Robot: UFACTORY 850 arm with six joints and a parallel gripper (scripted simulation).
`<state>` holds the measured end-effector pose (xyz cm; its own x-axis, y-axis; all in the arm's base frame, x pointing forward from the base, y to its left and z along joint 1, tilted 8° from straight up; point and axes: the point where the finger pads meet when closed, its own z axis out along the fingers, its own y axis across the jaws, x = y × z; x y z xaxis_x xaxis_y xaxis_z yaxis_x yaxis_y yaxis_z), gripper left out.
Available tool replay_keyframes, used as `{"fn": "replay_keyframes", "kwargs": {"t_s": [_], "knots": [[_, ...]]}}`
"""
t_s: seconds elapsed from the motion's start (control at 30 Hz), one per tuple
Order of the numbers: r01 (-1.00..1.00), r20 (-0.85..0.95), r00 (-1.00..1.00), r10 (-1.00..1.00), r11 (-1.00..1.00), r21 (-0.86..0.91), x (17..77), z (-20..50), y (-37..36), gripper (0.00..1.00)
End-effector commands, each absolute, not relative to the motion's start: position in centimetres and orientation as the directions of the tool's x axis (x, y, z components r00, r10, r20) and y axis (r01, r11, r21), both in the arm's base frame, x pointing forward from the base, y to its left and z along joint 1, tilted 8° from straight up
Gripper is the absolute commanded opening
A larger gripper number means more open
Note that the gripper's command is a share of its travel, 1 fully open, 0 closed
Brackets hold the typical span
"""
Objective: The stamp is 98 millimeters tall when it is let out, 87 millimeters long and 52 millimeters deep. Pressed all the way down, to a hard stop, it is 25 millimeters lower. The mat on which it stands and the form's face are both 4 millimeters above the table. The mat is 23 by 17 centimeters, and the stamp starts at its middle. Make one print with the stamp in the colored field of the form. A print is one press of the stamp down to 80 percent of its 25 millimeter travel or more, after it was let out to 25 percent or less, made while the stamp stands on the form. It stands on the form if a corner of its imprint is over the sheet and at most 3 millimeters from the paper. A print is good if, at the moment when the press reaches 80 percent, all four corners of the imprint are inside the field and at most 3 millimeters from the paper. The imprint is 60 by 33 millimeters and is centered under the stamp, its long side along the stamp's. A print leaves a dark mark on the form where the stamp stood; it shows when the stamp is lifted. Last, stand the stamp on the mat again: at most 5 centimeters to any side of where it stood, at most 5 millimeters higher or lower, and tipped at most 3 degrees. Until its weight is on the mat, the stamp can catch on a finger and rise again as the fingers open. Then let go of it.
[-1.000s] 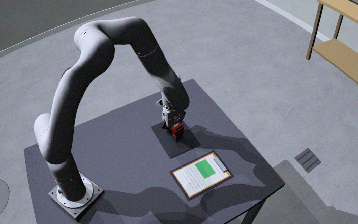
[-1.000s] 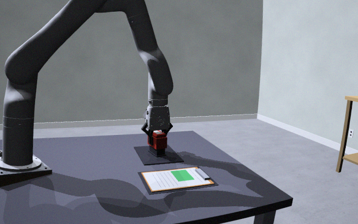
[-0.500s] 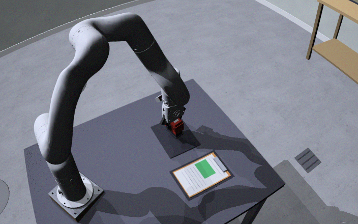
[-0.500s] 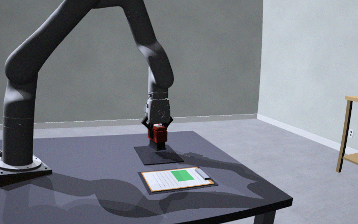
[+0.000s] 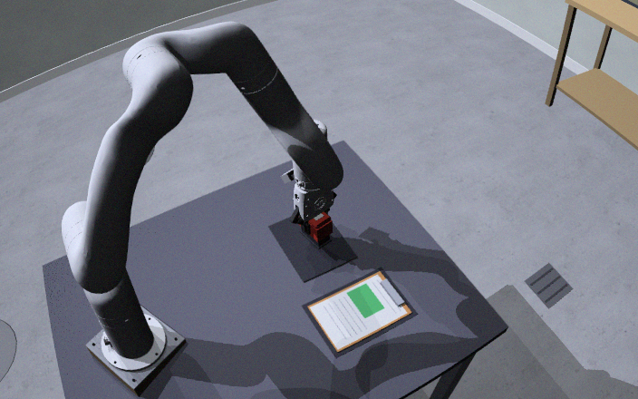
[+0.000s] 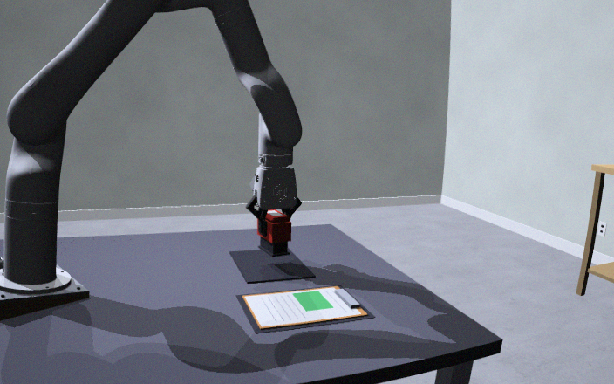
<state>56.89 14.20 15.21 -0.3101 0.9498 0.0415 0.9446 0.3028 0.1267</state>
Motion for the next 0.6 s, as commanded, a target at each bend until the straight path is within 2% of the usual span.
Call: {"fn": "replay_keyframes", "kwargs": {"t_s": [0.0, 0.1, 0.17, 0.2, 0.4, 0.57], "knots": [[0.975, 0.056, -0.193, 0.980, 0.185, 0.121, 58.9, 15.0, 7.5, 0.35], [0.985, 0.066, -0.131, 0.989, 0.123, 0.120, 59.5, 14.7, 3.2, 0.35], [0.985, 0.066, -0.131, 0.989, 0.123, 0.120, 59.5, 14.7, 3.2, 0.35], [0.985, 0.066, -0.130, 0.989, 0.121, 0.120, 60.2, 14.5, -0.8, 0.35], [0.985, 0.066, -0.130, 0.989, 0.121, 0.120, 61.9, 14.1, -8.3, 0.35], [0.985, 0.066, -0.130, 0.989, 0.121, 0.120, 62.3, 14.0, -9.7, 0.35]]}}
